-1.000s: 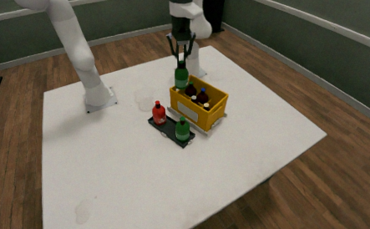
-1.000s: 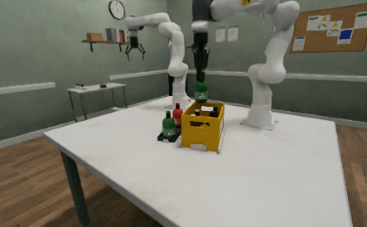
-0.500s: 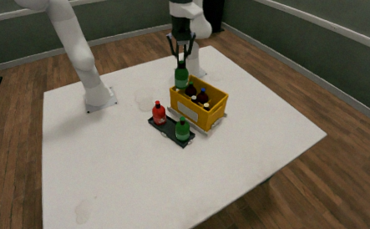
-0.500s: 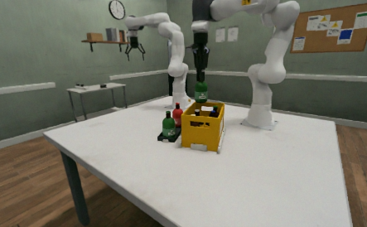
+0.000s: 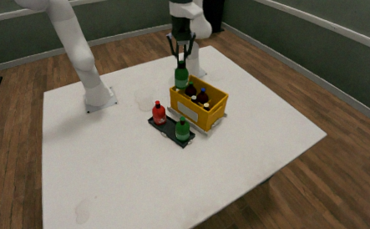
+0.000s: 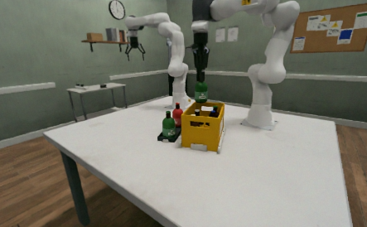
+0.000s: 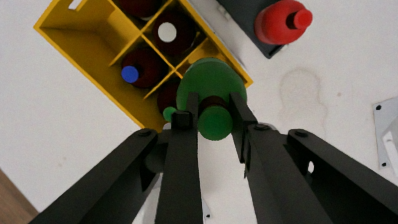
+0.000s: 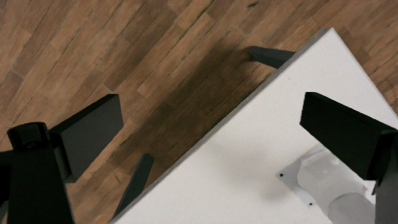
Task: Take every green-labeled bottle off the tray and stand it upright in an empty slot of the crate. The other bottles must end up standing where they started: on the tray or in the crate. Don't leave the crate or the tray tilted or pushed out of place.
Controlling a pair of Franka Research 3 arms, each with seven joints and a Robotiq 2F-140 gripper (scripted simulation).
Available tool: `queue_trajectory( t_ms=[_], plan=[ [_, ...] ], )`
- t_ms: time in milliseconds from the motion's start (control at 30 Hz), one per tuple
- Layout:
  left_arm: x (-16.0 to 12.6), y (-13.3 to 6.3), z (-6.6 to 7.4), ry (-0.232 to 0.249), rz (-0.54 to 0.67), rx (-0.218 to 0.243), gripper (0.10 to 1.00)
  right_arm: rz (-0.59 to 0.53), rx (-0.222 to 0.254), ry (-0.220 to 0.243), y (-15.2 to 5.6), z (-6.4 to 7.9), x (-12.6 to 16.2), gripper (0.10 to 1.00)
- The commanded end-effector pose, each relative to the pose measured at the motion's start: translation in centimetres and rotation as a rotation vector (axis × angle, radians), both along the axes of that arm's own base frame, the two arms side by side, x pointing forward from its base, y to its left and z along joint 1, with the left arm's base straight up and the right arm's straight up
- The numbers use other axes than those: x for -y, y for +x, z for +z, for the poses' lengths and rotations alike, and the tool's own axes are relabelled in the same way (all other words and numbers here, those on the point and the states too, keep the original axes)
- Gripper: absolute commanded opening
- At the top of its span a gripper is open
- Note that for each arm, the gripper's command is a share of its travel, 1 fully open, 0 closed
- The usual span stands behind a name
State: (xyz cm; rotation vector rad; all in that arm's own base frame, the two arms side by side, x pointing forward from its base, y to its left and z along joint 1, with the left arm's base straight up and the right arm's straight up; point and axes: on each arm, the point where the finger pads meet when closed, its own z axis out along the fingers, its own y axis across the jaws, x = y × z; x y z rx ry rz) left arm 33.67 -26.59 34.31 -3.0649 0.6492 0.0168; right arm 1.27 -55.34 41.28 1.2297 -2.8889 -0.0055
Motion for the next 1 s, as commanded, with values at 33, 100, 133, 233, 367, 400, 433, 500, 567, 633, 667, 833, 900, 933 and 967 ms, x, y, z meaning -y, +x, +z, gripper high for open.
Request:
queue_trajectory(
  t_ms=[33, 100, 133, 233, 367, 400, 433, 500, 567, 633, 667, 833, 900, 933, 967],
  plan=[
    [0.2, 0.1, 0.4, -0.011, -0.004, 0.009, 0.099, 0.004, 0.003, -0.002, 0.0, 0.0, 0.1, 1.0],
    [0.2, 0.1, 0.4, -0.011, -0.004, 0.009, 0.099, 0.004, 0.003, -0.002, 0.0, 0.0, 0.1, 1.0],
    [0.2, 0.1, 0.4, -0.011, -0.004, 0.009, 0.099, 0.004, 0.003, -0.002, 0.0, 0.0, 0.1, 1.0],
    [0.2, 0.1, 0.3, -0.011, -0.004, 0.009, 0.099, 0.004, 0.003, -0.002, 0.0, 0.0, 0.1, 1.0],
    [0.2, 0.1, 0.2, -0.011, -0.004, 0.009, 0.099, 0.004, 0.003, -0.002, 0.0, 0.0, 0.1, 1.0],
    [0.2, 0.1, 0.1, -0.011, -0.004, 0.009, 0.099, 0.004, 0.003, -0.002, 0.0, 0.0, 0.1, 1.0],
    [0.2, 0.1, 0.1, -0.011, -0.004, 0.009, 0.099, 0.004, 0.003, -0.002, 0.0, 0.0, 0.1, 1.0],
    [0.2, 0.1, -0.1, -0.011, -0.004, 0.009, 0.099, 0.004, 0.003, -0.002, 0.0, 0.0, 0.1, 1.0],
    [0.2, 0.1, -0.3, -0.011, -0.004, 0.009, 0.099, 0.004, 0.003, -0.002, 0.0, 0.0, 0.1, 1.0],
    [0.2, 0.2, -0.5, -0.011, -0.004, 0.009, 0.099, 0.004, 0.003, -0.002, 0.0, 0.0, 0.1, 1.0],
    [0.2, 0.2, -0.6, -0.011, -0.004, 0.009, 0.099, 0.004, 0.003, -0.002, 0.0, 0.0, 0.1, 1.0],
    [0.2, 0.2, -1.2, -0.011, -0.004, 0.009, 0.099, 0.004, 0.003, -0.002, 0.0, 0.0, 0.1, 1.0],
    [0.2, 0.2, -1.3, -0.011, -0.004, 0.009, 0.099, 0.004, 0.003, -0.002, 0.0, 0.0, 0.1, 1.0],
    [0.2, 0.2, -1.3, -0.011, -0.004, 0.009, 0.099, 0.004, 0.003, -0.002, 0.0, 0.0, 0.1, 1.0],
    [0.2, 0.2, -1.4, -0.011, -0.004, 0.009, 0.099, 0.004, 0.003, -0.002, 0.0, 0.0, 0.1, 1.0]
  ],
)
